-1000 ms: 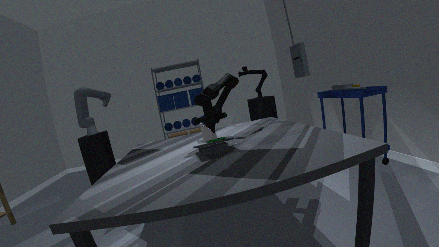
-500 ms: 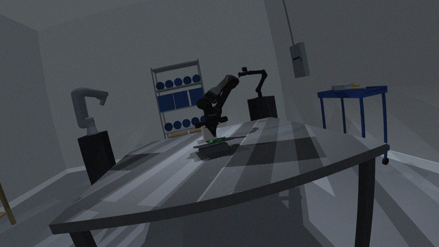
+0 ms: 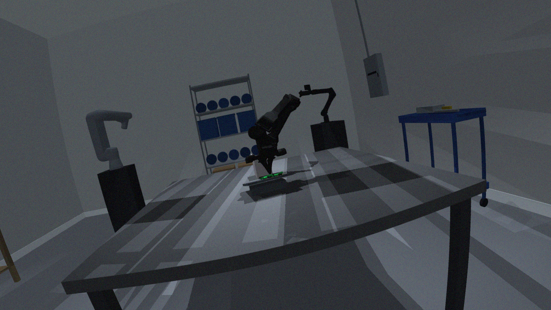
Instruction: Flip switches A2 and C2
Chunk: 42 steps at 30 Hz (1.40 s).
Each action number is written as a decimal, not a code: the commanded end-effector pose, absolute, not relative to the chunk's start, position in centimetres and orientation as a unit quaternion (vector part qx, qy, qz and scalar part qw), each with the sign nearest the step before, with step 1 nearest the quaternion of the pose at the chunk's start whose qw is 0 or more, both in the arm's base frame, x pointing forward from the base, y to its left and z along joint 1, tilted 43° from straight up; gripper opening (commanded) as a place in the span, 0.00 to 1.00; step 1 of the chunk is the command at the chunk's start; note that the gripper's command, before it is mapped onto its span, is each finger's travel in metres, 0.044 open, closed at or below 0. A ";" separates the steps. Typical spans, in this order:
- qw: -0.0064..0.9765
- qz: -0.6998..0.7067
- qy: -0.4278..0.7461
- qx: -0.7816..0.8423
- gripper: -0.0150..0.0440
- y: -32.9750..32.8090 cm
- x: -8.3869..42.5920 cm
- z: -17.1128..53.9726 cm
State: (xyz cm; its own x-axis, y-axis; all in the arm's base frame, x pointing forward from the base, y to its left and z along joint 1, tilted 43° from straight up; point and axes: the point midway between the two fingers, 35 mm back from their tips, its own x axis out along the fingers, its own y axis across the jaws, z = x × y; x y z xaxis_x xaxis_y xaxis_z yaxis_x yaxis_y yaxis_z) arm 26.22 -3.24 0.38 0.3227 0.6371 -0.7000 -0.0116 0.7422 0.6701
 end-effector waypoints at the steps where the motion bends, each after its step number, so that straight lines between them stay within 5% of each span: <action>1: 0.760 0.213 0.541 0.292 0.25 -3.2 26.3 0.4; 42: 0.760 0.213 0.541 0.292 0.25 -2.9 26.4 0.1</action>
State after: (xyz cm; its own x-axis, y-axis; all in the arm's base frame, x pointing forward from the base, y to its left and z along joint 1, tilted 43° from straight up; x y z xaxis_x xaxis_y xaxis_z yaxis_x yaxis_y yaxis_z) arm 26.32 -2.97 0.10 0.3224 0.6373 -0.6999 -0.0110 0.7419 0.6705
